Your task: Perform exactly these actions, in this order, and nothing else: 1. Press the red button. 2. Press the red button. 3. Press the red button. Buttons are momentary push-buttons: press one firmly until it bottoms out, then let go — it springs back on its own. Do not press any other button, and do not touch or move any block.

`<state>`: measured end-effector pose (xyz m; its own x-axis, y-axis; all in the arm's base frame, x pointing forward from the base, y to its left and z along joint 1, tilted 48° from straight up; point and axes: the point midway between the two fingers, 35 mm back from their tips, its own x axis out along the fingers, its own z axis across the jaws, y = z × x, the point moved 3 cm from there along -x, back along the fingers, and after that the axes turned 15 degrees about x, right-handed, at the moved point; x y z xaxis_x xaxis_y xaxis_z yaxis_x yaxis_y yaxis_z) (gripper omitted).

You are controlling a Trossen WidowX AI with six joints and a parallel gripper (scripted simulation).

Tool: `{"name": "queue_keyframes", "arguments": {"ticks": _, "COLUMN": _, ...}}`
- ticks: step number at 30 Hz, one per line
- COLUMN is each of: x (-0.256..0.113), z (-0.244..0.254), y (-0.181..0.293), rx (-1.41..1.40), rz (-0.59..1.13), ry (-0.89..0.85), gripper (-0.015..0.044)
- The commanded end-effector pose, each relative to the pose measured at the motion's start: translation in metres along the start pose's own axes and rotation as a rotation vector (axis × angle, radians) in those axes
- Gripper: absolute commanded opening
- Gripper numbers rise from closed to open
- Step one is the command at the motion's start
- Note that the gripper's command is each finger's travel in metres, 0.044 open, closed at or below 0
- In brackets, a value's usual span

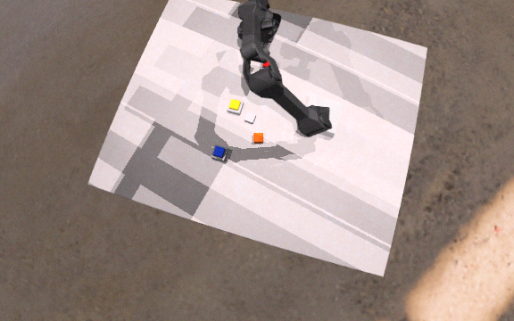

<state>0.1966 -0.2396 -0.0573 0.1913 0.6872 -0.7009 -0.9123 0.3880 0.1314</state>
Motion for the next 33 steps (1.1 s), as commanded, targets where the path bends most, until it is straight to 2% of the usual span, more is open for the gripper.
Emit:
{"name": "queue_keyframes", "arguments": {"ticks": 1, "x": 0.043, "z": 0.004, "y": 0.004, "rx": 0.007, "rz": 0.022, "ry": -0.019, "gripper": 0.0269}}
{"name": "queue_keyframes", "arguments": {"ticks": 3, "x": 0.053, "z": 0.005, "y": 0.005, "rx": 0.004, "rz": 0.022, "ry": -0.022, "gripper": 0.0216}}
{"name": "queue_keyframes", "arguments": {"ticks": 10, "x": 0.053, "z": 0.005, "y": 0.005, "rx": 0.004, "rz": 0.022, "ry": -0.022, "gripper": 0.0032}}
{"name": "queue_keyframes", "arguments": {"ticks": 11, "x": 0.053, "z": 0.005, "y": 0.005, "rx": 0.004, "rz": 0.022, "ry": -0.022, "gripper": 0.0020}}
{"name": "queue_keyframes", "arguments": {"ticks": 20, "x": 0.054, "z": 0.005, "y": 0.005, "rx": 0.004, "rz": 0.022, "ry": -0.022, "gripper": 0.0020}}
{"name": "queue_keyframes", "arguments": {"ticks": 33, "x": 0.075, "z": 0.005, "y": 0.006, "rx": 0.004, "rz": 0.022, "ry": -0.023, "gripper": 0.0020}}
